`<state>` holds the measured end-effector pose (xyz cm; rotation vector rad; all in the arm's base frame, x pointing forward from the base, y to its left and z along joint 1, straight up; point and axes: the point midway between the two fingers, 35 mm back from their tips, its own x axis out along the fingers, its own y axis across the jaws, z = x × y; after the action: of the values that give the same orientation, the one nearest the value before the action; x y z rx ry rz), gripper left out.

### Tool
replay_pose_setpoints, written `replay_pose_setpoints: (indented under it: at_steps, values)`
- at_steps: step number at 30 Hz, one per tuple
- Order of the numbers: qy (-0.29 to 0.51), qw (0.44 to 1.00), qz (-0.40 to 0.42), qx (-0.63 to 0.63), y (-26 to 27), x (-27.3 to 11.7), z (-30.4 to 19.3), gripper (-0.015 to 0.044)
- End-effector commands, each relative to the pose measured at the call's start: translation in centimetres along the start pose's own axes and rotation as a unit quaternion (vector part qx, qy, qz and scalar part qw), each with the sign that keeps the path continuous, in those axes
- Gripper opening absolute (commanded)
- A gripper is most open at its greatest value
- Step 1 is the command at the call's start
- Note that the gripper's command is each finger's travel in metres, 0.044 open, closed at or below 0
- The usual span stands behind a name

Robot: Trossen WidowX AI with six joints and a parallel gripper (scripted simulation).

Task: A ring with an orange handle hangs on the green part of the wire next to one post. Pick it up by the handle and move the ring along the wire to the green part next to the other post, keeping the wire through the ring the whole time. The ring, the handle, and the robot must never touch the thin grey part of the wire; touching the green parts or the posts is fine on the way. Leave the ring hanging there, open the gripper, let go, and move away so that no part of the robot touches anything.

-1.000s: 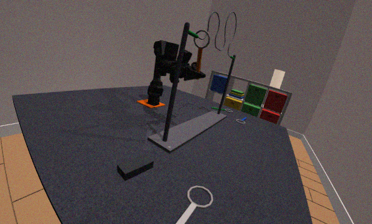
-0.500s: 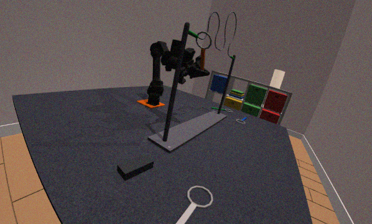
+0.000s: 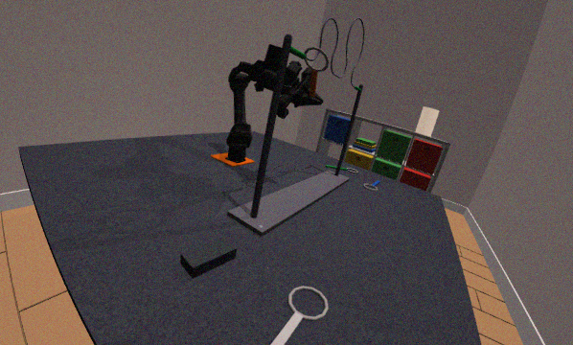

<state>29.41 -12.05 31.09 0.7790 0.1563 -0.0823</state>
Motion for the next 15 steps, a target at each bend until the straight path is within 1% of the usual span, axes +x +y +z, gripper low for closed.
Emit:
replay_pose_setpoints:
  at_steps: [1,8,15]
  values:
    - [0.024,0.999,0.013,0.036,1.6,-1.0,0.2,-0.0150]
    - [0.079,0.990,0.039,0.109,4.0,-2.5,0.7,-0.0150]
    - [0.129,0.970,0.076,0.191,6.5,-4.1,1.8,-0.0150]
